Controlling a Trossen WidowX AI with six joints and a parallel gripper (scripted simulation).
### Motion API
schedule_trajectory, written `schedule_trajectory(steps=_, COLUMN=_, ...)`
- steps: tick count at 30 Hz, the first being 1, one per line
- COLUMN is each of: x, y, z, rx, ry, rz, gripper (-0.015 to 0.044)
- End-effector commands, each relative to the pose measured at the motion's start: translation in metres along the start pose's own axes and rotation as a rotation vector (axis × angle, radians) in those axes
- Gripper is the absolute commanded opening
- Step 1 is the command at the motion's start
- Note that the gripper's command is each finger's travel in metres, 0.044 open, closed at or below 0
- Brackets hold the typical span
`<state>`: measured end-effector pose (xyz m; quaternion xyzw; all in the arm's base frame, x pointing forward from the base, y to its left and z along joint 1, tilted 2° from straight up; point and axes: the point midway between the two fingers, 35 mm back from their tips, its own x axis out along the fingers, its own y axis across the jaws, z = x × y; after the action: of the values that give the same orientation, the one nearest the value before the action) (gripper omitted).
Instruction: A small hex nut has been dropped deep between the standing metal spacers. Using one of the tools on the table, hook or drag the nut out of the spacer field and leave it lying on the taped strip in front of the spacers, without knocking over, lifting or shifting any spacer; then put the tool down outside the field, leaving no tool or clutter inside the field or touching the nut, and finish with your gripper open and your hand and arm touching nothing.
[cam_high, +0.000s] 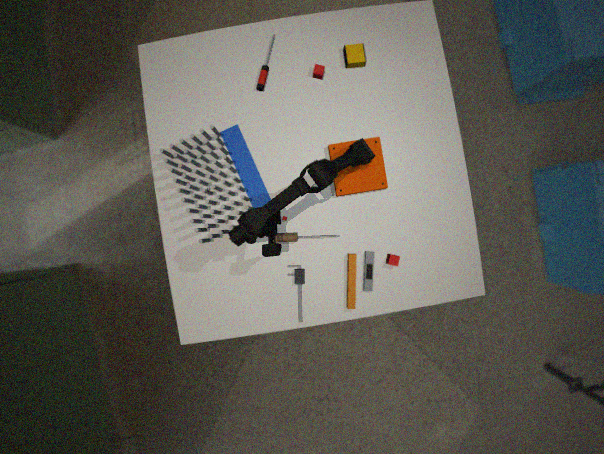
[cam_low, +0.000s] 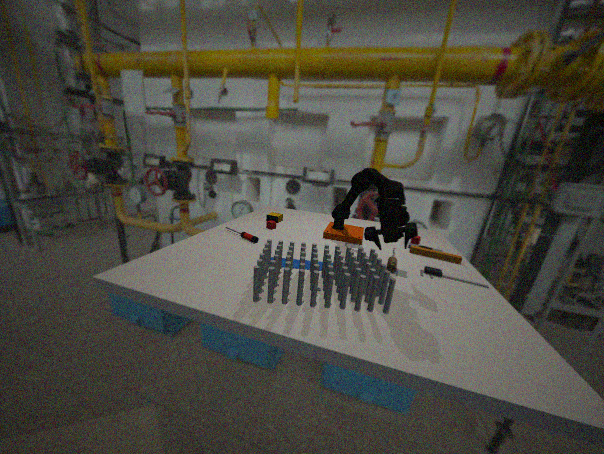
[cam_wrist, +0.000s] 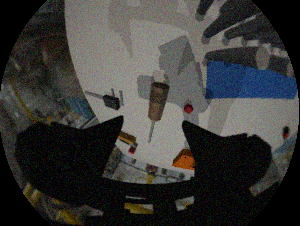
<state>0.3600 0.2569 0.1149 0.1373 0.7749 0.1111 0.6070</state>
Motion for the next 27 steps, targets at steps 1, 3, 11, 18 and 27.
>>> schedule_trajectory(steps=1, x=0.010, y=0.001, z=-0.010, rx=0.058, ry=0.082, rz=-0.059, gripper=0.0440)
schedule_trajectory(steps=3, x=0.010, y=0.001, z=-0.010, rx=0.058, ry=0.082, rz=-0.059, gripper=0.0440)
schedule_trajectory(steps=11, x=0.014, y=0.009, z=-0.014, rx=0.058, ry=0.086, rz=-0.061, gripper=0.0440)
schedule_trajectory(steps=18, x=0.014, y=0.009, z=-0.014, rx=0.044, ry=0.083, rz=-0.062, gripper=0.0440)
schedule_trajectory(steps=27, x=0.019, y=0.021, z=-0.020, rx=-0.673, ry=0.000, rz=-0.146, gripper=0.0440)
